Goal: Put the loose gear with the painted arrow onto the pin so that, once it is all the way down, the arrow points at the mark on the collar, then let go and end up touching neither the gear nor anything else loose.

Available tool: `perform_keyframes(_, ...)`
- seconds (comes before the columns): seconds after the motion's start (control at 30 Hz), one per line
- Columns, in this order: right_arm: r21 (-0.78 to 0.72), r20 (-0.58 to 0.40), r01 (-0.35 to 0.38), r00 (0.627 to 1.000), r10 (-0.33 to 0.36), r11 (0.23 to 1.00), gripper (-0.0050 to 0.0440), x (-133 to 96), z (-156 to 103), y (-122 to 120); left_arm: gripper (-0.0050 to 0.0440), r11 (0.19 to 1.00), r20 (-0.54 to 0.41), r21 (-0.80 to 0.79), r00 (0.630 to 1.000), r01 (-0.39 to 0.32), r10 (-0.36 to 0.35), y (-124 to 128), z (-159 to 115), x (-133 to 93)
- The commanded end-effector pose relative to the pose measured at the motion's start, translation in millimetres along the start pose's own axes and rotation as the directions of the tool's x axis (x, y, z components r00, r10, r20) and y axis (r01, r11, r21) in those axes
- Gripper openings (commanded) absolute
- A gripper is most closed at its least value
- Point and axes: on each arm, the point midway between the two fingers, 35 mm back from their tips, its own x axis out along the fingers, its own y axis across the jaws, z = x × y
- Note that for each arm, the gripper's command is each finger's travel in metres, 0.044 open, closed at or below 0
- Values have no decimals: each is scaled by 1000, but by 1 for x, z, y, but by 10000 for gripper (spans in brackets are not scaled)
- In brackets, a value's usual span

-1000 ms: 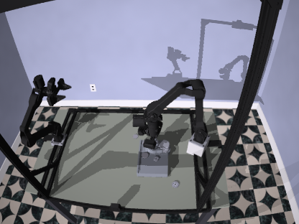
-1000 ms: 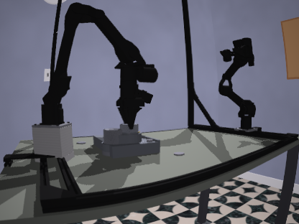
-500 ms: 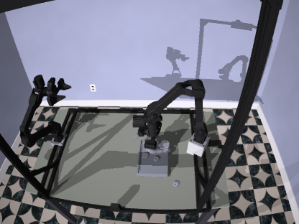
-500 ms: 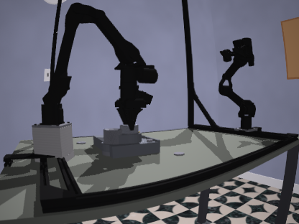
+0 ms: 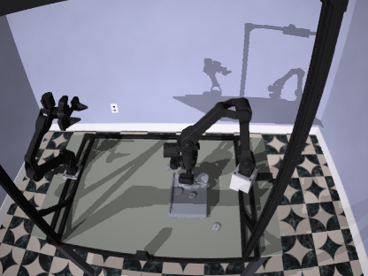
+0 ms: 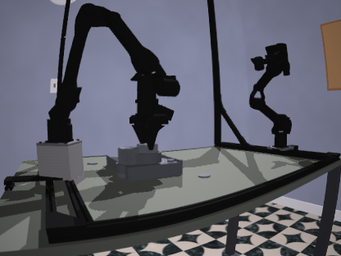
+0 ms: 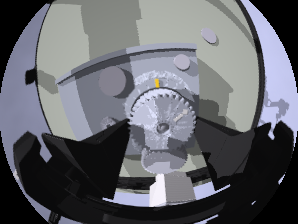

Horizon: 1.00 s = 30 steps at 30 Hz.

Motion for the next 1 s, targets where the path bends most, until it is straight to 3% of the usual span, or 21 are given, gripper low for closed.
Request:
perform_keyframes(0.0, -24, -1, -2, 1000, 2, 1000, 0, 1, 0, 0, 400, 1000, 0, 1, 1000, 3, -3, -1, 0, 0)
perform_keyframes(0.93, -128, -1, -2, 1000, 2, 992, 0, 7, 0, 0, 400, 1000, 0, 1, 1000, 3, -3, -1, 0, 0)
perform_keyframes(0.97, -128, -1, -2, 1000, 2, 992, 24, 7, 0, 0, 400, 1000, 0, 1, 1000, 3, -3, -1, 0, 0)
